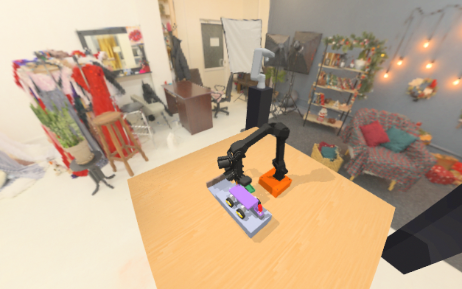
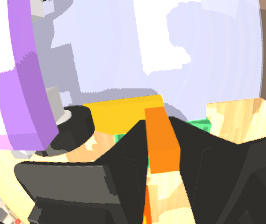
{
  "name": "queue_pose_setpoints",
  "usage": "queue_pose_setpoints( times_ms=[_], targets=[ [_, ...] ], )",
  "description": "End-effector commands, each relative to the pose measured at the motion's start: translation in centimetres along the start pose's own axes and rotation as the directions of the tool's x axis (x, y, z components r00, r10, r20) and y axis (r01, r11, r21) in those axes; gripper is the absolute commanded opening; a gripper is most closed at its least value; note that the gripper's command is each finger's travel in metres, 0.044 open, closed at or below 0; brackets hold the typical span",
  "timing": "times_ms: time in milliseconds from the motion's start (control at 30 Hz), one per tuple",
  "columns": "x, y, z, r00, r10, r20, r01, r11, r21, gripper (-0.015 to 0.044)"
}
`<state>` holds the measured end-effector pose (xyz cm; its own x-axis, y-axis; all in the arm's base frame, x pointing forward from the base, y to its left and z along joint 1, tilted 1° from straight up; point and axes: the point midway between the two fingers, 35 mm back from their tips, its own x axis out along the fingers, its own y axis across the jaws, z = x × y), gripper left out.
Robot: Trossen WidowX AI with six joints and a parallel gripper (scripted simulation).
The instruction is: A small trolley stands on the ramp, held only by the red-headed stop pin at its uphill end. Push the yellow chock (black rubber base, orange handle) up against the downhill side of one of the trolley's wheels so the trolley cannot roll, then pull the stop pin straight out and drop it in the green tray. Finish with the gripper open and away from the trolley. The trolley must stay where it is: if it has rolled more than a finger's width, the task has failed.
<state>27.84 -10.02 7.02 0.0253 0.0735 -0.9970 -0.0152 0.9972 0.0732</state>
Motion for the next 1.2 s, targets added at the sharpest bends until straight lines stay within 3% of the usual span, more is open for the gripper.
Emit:
queue_pose_setpoints(
  times_ms=[0,433,700,1167],
  targets=[
    [0.0,0.5,0.0,1.0,0.002,0.005,-0.002,1.0,0.001,0.0],
    [0.0,0.3,0.0,1.0,-0.005,0.0,0.005,1.0,0.002,0.0],
    [0.0,0.3,0.0,1.0,-0.005,0.0,0.005,1.0,0.002,0.019],
    [-4.2,0.3,-0.1,1.0,0.002,0.004,-0.002,1.0,0.001,0.019]
  ],
)
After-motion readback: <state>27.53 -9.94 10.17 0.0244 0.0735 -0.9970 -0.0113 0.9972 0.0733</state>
